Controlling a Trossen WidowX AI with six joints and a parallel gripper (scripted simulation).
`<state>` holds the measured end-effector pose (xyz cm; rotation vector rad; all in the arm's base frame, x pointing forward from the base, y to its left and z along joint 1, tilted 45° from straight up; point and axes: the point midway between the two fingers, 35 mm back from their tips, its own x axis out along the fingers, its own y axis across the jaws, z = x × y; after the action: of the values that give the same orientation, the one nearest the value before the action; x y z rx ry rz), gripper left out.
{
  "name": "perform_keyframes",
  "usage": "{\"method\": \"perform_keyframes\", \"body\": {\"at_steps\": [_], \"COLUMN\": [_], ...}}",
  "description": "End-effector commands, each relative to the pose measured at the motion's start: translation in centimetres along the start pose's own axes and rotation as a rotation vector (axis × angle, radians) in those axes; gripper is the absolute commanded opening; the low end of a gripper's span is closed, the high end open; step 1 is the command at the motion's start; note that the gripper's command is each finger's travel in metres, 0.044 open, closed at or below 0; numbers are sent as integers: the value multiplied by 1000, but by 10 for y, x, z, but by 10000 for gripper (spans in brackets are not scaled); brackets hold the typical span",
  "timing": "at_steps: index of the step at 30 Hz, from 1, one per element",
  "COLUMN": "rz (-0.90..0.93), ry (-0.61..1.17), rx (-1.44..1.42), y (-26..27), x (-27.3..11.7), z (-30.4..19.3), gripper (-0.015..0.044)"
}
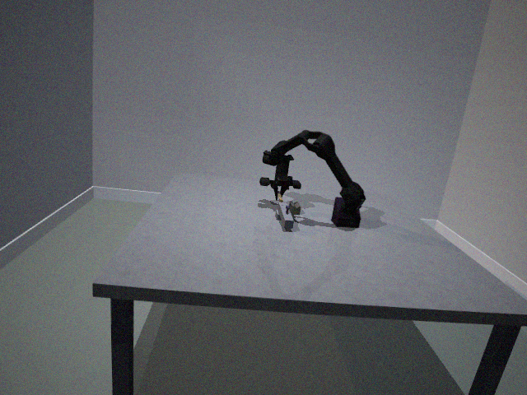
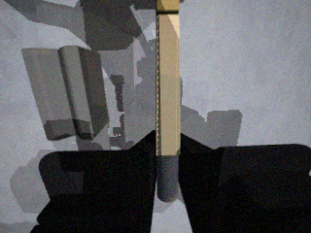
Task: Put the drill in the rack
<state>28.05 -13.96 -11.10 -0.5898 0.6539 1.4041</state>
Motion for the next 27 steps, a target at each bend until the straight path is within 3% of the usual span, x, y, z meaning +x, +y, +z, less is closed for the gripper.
{"method": "perform_keyframes", "body": {"at_steps": [1, 27], "rz": [0, 0], "ry": [5, 5], "rx": [-5, -5], "y": [0, -1], "x": [-3, -15], "z": [0, 2], "gripper": [0, 0]}}
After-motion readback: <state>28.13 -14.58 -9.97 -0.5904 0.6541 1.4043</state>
